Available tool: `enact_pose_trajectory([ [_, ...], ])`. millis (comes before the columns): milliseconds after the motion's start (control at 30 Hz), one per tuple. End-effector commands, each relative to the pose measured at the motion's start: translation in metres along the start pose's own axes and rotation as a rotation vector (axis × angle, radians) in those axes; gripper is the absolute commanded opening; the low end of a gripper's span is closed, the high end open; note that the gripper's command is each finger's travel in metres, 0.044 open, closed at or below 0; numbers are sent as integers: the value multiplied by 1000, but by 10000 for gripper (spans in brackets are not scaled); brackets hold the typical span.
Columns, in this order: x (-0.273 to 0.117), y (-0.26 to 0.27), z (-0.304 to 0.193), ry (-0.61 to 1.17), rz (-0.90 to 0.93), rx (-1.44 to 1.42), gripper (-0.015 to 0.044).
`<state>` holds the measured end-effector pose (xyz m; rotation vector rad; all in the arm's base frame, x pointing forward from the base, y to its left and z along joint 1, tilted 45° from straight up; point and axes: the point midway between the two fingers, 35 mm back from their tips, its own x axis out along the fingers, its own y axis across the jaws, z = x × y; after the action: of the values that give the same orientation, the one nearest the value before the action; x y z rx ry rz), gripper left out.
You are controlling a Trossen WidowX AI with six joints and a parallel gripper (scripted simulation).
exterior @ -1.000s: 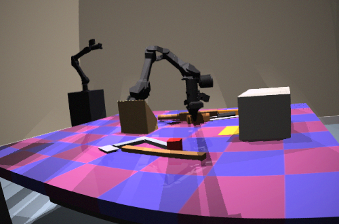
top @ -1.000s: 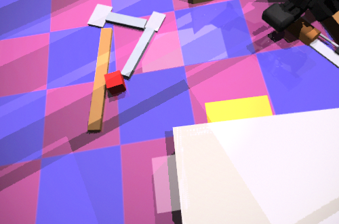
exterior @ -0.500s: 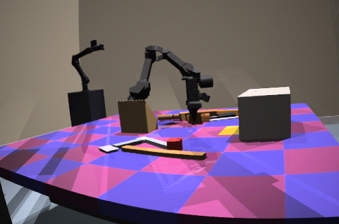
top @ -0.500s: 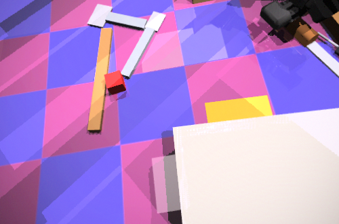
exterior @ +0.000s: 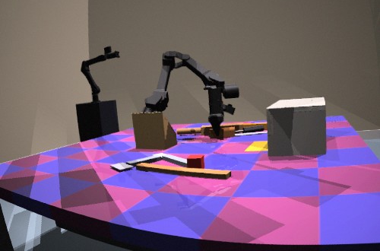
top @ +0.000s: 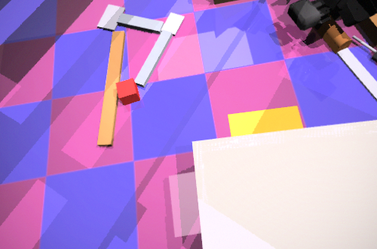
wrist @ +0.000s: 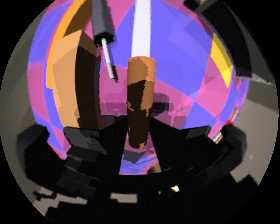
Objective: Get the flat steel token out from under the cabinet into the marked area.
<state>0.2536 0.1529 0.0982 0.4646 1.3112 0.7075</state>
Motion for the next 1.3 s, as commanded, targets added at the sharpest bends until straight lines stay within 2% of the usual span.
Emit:
enact_pose_trajectory([
  [0,-1,1,1,-4,0,36,0],
  [1267,-1,0,1,-4,1,337,0],
])
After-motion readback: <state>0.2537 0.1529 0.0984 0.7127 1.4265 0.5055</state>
